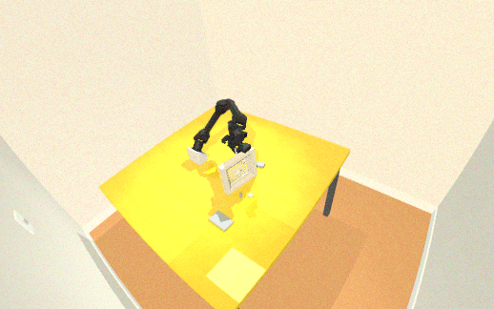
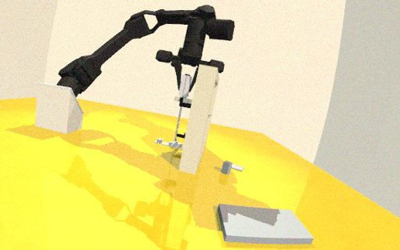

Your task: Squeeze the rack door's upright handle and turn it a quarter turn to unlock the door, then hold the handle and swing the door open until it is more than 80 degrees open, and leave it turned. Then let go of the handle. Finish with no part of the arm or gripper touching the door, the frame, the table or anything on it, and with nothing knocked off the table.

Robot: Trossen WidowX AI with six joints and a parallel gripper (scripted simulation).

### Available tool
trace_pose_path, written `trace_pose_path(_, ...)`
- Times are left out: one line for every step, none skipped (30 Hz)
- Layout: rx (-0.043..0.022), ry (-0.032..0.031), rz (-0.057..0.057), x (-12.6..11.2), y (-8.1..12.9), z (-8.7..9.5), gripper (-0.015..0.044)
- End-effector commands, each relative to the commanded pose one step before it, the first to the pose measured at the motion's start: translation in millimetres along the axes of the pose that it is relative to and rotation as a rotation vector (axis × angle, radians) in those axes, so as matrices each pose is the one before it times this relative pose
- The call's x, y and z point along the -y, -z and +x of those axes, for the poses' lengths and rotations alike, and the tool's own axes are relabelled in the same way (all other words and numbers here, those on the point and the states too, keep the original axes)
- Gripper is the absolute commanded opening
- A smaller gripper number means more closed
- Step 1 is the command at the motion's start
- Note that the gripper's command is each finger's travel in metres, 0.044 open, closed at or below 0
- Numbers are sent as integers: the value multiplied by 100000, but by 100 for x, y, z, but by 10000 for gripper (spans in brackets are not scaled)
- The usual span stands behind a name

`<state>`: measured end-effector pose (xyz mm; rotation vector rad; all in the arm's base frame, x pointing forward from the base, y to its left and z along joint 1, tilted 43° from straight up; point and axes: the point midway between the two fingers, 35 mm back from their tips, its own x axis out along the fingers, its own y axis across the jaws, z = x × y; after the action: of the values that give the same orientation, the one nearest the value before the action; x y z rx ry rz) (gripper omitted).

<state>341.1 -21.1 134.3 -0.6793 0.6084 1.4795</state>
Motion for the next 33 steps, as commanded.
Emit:
trace_pose_path(-137, -208, -18378, 48, -86, 127, 26)
trace_pose_path(0, 0, -810, 0, 0, 0, 26)
trace_pose_path(0, 0, 0, 0, 0, 0, 26)
trace_pose_path(0, 0, 0, 0, 0, 0, 26)
trace_pose_path(0, 0, 0, 0, 0, 0, 26)
trace_pose_path(0, 0, 0, 0, 0, 0, 26)
trace_pose_path(0, 0, 0, 0, 0, 0, 26)
trace_pose_path(0, 0, 0, 0, 0, 0, 26)
trace_pose_path(0, 0, 0, 0, 0, 0, 26)
trace_pose_path(0, 0, 0, 0, 0, 0, 26)
trace_pose_path(0, 0, 0, 0, 0, 0, 26)
trace_pose_path(0, 0, 0, 0, 0, 0, 26)
trace_pose_path(0, 0, 0, 0, 0, 0, 26)
trace_pose_path(0, 0, 0, 0, 0, 0, 26)
trace_pose_path(0, 0, 0, 0, 0, 0, 52)
trace_pose_path(0, 0, 0, 0, 0, 0, 78)
trace_pose_path(0, 0, 0, 0, 0, 0, 105)
trace_pose_path(0, 0, 0, 0, 0, 0, 131)
trace_pose_path(0, 0, 0, 0, 0, 0, 157)
trace_pose_path(0, 0, 0, 0, 0, 0, 183)
trace_pose_path(0, 0, 0, 0, 0, 0, 210)
trace_pose_path(0, 0, 0, 0, 0, 0, 236)
trace_pose_path(0, 0, 0, 0, 0, 0, 262)
trace_pose_path(0, 0, 0, 0, 0, 0, 288)
trace_pose_path(0, 0, 0, 0, 0, 0, 298)
trace_pose_path(0, 0, 818, 0, 0, 0, 298)
trace_pose_path(0, 0, 2455, 0, 0, 0, 298)
trace_pose_path(0, 0, 4091, 0, 0, 0, 298)
trace_pose_path(0, 1, 4954, 0, 0, 0, 298)
trace_pose_path(0, 1, 4954, 0, 0, 0, 298)
trace_pose_path(0, 1, 4954, 0, 0, 0, 298)
trace_pose_path(0, 1, 4954, 0, 0, 0, 298)
trace_pose_path(0, 1, 4954, 0, 0, 0, 298)
